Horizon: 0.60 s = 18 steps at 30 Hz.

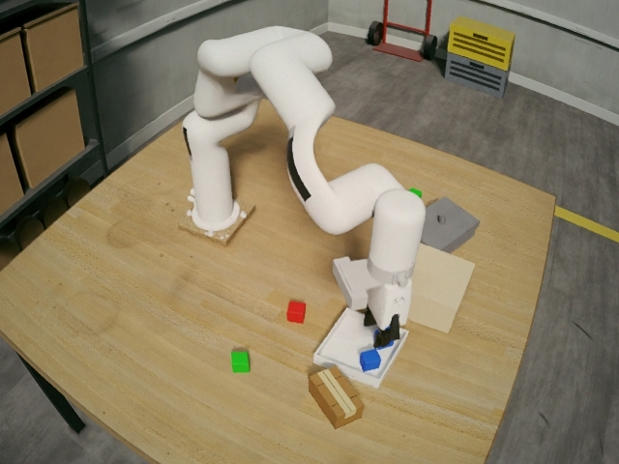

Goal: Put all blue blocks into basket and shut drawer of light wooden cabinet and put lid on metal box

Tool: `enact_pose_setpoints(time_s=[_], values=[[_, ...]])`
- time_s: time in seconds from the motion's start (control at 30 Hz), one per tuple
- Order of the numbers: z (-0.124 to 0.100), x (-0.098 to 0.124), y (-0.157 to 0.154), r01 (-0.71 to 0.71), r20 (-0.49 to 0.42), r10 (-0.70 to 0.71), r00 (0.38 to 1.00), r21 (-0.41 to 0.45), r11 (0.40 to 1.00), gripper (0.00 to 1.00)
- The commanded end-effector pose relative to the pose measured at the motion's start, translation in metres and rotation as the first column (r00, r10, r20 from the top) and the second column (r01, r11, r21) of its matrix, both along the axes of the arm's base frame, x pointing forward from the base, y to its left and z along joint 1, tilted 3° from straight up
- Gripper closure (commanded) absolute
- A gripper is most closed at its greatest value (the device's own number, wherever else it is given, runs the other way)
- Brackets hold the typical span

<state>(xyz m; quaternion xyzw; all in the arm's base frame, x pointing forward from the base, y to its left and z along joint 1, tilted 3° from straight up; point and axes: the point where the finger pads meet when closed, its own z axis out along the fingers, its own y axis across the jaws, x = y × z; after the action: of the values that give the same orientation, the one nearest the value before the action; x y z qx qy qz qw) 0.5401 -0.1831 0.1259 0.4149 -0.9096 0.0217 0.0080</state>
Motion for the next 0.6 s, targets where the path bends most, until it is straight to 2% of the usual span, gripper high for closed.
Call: enact_pose_setpoints(time_s=[0.0, 0.33, 0.57], values=[[0.019, 0.001, 0.001, 0.0, 0.003, 0.0, 1.0, -0.001, 1.0, 0.48], [0.047, 0.001, 0.002, 0.0, 0.003, 0.0, 1.0, -0.001, 1.0, 0.48], [0.055, 0.001, 0.002, 0.0, 0.003, 0.0, 1.0, -0.001, 1.0, 0.48]])
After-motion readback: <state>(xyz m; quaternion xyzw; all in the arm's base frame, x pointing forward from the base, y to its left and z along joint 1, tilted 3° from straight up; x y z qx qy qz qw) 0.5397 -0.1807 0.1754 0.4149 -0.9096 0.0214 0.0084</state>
